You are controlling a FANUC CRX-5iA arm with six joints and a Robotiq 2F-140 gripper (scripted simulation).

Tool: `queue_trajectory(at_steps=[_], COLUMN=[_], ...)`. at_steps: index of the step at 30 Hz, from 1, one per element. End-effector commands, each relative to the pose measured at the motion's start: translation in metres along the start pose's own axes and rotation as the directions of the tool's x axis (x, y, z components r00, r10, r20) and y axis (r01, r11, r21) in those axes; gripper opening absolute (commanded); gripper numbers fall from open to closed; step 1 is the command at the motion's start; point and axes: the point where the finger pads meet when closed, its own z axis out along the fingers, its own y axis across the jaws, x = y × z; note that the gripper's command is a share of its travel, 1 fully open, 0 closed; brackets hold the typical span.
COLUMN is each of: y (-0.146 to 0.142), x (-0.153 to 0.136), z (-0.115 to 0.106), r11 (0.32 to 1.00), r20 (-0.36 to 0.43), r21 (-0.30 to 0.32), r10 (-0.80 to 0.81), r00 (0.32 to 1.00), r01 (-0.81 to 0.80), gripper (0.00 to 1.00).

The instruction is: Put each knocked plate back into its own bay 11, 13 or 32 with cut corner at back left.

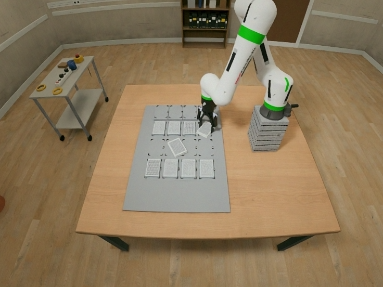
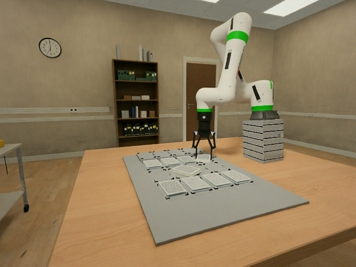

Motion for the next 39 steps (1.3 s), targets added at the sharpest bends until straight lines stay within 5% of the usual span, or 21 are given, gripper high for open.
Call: queue_trajectory(at_steps=[1, 39], y=[-0.0006, -0.0006], x=[-0.0004, -0.0004], z=[-0.0005, -0.0005], r11=[1.000, 1.000], r20=[0.001, 0.001], r21=[0.001, 0.001], r10=[0.000, 0.000], r00=[1.000, 1.000], r01=[0.000, 0.000], gripper=[0.62, 0.59])
